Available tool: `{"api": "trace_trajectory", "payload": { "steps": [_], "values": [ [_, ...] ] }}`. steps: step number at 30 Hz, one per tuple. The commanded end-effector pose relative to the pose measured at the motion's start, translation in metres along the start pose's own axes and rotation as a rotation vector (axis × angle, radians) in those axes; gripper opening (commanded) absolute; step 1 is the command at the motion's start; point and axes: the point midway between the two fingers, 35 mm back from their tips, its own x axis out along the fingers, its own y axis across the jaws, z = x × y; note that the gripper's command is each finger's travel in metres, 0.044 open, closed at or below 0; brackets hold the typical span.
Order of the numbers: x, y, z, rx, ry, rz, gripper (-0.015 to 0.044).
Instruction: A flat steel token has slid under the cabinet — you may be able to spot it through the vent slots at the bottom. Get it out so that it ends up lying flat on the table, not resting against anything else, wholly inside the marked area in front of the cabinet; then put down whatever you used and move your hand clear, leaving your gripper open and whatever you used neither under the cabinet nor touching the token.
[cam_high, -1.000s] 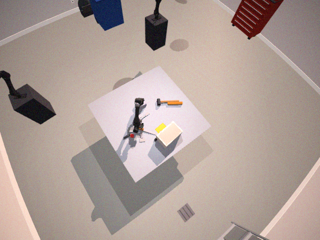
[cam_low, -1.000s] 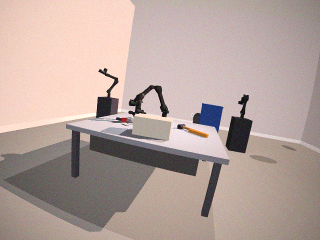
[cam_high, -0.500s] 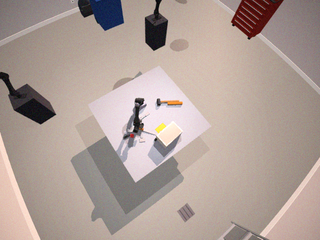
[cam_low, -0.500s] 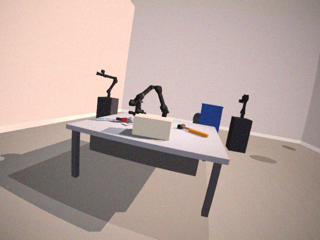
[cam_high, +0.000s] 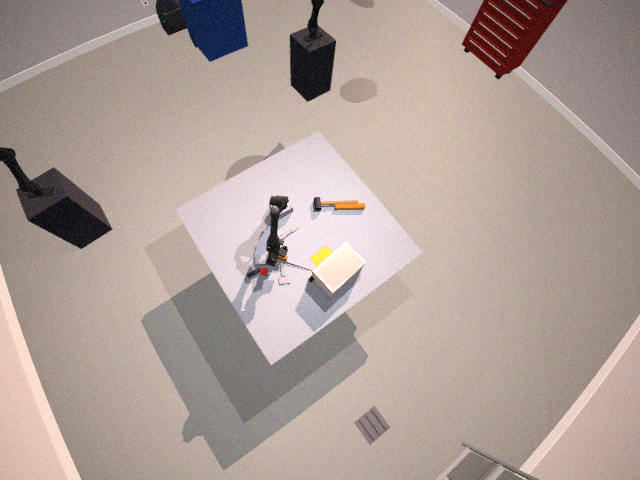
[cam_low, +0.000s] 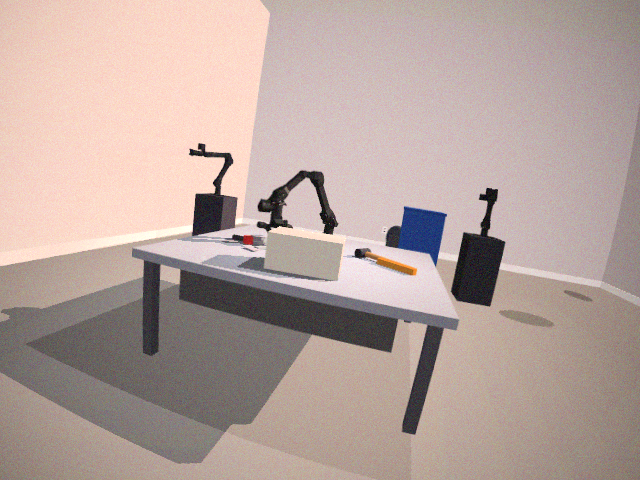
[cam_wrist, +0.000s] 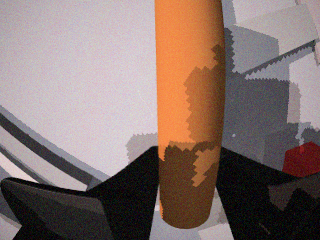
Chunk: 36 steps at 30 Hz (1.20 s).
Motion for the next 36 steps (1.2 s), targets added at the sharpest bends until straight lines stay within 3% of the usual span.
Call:
{"api": "trace_trajectory", "payload": {
  "steps": [1,36],
  "values": [
    [0.003,0.0,0.0,0.005,-0.001,0.002,0.0],
    [0.002,-0.001,-0.019,0.0,0.001,0.001,0.0]
  ]
}}
